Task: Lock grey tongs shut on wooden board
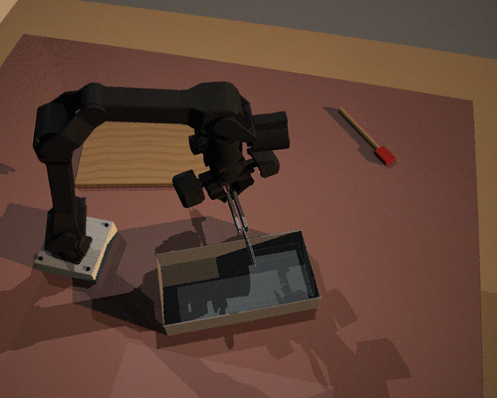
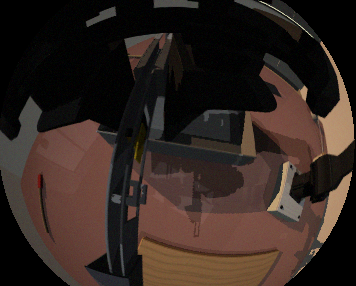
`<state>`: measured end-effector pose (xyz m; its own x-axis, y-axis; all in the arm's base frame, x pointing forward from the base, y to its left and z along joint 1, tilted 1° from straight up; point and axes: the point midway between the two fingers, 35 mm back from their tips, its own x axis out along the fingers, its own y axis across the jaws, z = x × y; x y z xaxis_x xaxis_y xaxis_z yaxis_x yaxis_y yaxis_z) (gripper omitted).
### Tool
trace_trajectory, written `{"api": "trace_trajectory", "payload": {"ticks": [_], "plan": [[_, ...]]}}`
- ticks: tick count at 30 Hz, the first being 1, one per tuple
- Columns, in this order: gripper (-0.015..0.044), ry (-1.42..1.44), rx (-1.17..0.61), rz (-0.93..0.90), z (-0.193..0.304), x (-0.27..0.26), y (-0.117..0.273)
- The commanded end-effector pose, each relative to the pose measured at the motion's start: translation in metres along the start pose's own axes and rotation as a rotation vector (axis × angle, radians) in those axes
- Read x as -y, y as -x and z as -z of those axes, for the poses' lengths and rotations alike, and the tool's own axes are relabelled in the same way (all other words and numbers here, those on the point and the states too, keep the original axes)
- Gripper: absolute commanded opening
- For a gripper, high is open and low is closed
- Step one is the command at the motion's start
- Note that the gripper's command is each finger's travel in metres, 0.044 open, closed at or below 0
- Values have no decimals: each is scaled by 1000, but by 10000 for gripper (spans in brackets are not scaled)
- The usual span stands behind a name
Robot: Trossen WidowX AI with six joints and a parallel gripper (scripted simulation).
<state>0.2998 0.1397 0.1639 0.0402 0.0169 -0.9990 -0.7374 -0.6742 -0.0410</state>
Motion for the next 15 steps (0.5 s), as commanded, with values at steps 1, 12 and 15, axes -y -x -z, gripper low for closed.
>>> {"api": "trace_trajectory", "payload": {"ticks": [1,12,15], "plan": [[-150,91,2,1,-21,5,1],[-150,352,8,3,-83,14,2],[-150,423,10,4,-100,15,2]]}}
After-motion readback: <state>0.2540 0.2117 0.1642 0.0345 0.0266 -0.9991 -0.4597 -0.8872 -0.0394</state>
